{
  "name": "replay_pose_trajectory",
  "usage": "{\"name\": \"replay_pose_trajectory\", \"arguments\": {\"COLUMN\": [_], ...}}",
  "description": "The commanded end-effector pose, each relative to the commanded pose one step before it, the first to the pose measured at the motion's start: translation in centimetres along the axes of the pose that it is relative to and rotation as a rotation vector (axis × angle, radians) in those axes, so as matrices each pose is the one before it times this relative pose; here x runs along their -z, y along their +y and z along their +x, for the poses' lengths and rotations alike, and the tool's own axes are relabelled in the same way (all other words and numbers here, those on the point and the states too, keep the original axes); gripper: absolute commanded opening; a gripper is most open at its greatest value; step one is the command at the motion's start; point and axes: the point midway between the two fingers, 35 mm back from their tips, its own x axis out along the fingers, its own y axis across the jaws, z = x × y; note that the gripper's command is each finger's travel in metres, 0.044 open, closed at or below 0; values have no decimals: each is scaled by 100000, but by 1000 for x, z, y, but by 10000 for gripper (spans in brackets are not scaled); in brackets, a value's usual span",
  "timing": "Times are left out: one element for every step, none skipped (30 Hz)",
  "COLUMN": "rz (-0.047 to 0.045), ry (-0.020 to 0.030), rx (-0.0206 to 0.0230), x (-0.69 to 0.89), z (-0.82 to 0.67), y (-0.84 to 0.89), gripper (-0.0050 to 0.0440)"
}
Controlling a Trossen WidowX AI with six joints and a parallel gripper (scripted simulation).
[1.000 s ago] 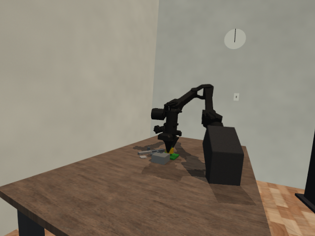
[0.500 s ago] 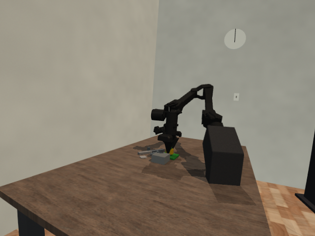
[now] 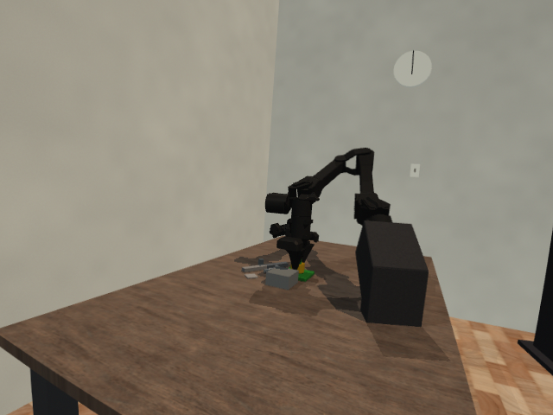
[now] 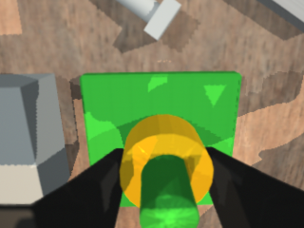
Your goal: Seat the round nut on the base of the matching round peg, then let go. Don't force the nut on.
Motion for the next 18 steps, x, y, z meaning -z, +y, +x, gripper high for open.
{"name": "replay_pose_trajectory", "arguments": {"rz": [601,0,0,0,0,39,39,39,39,0,0,0,0,0,0,0,0,0], "ry": [-764,0,0,0,0,33,33,33,33,0,0,0,0,0,0,0,0,0], "rx": [-36,0,0,0,0,-16,-16,-16,-16,0,0,0,0,0,0,0,0,0], "x": [-239,1,1,0,0,6,6,6,6,0,0,0,0,0,0,0,0,0], "z": [-33,5,5,0,0,-11,-11,-11,-11,0,0,0,0,0,0,0,0,0], "y": [-91,0,0,0,0,-1,-1,-1,-1,0,0,0,0,0,0,0,0,0], "gripper": [-50,-50,-50,-50,-50,-50,-50,-50,-50,-50,-50,-50,-50,-50,24,48,72,96]}}
